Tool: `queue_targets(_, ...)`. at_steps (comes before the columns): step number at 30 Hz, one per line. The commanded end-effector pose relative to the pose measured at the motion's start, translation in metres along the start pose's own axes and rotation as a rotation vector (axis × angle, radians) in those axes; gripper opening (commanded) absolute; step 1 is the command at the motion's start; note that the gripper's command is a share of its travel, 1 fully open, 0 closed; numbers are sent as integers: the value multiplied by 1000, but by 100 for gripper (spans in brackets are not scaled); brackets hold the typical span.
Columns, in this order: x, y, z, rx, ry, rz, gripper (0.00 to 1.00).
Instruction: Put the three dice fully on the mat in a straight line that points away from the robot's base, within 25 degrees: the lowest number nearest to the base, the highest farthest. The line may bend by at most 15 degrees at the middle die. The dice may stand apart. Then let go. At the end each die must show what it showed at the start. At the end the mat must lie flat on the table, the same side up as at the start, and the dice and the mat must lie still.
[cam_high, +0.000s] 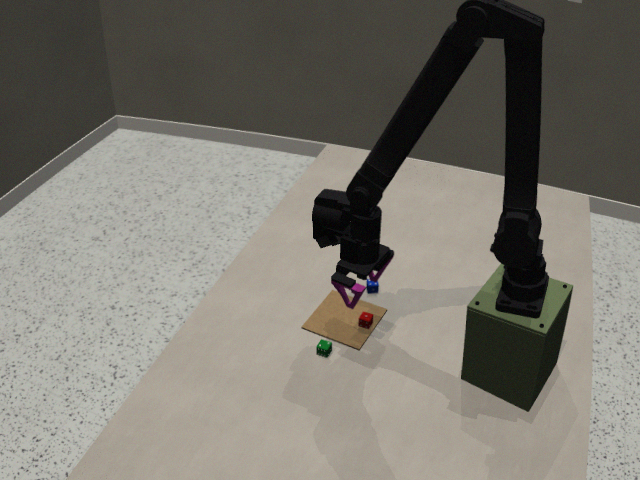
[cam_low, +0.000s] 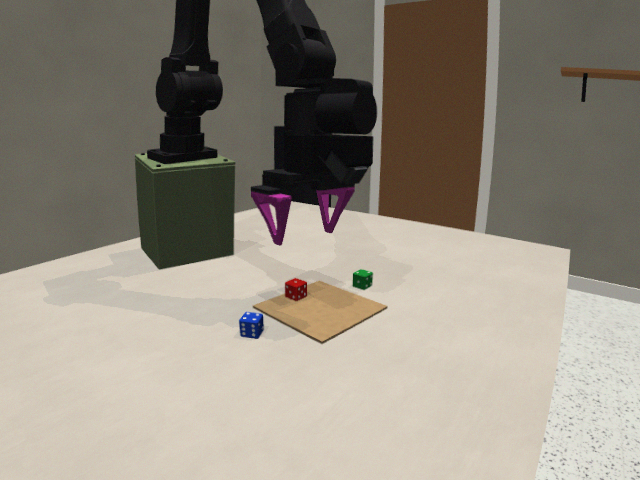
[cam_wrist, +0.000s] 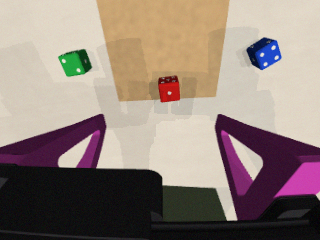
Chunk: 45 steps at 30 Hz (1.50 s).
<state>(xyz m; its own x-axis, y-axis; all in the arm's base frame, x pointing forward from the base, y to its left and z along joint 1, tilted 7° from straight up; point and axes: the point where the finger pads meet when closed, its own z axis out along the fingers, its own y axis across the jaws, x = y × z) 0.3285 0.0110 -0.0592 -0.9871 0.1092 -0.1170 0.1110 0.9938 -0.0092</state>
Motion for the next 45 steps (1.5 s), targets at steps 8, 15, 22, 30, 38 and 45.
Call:
queue_targets(8,-23,31,0,-2,-13,397,100)
queue_targets(15,-28,46,1,-5,-14,600,100)
queue_targets(22,-34,65,3,-9,-15,837,100)
queue_targets(30,-36,86,5,-9,-12,1093,100)
queue_targets(38,-39,103,7,-13,-12,1297,100)
queue_targets(45,-34,107,10,-2,-6,1434,100)
